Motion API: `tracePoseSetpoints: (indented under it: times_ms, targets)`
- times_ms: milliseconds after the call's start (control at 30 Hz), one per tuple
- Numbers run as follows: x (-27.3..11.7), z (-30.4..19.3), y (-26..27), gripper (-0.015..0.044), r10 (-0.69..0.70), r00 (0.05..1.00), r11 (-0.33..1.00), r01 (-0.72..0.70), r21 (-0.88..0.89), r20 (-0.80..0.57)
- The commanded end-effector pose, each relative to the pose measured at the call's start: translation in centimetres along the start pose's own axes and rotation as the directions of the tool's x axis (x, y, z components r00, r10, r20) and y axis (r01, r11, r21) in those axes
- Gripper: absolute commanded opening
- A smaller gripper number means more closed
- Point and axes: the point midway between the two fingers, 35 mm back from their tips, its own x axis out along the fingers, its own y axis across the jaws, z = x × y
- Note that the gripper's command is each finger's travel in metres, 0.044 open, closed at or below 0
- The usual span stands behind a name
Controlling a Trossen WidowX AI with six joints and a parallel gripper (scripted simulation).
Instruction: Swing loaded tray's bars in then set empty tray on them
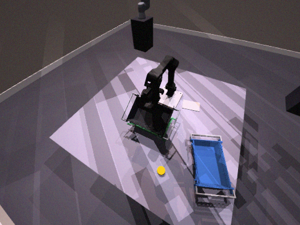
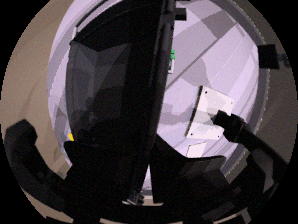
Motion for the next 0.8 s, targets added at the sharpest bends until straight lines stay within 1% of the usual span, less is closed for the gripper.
tracePoseSetpoints:
  times_ms: [0,267,767]
  targets:
    - [-0.5,0.1,0.1,0.0,0.023,1.0,1.0,-0.023,0.002,0.004]
    - [-0.3,0.1,0.2,0.0,0.023,1.0,1.0,-0.023,0.002,0.004]
    - [1.5,0.0,0.2,0.0,0.023,1.0,1.0,-0.023,0.002,0.004]
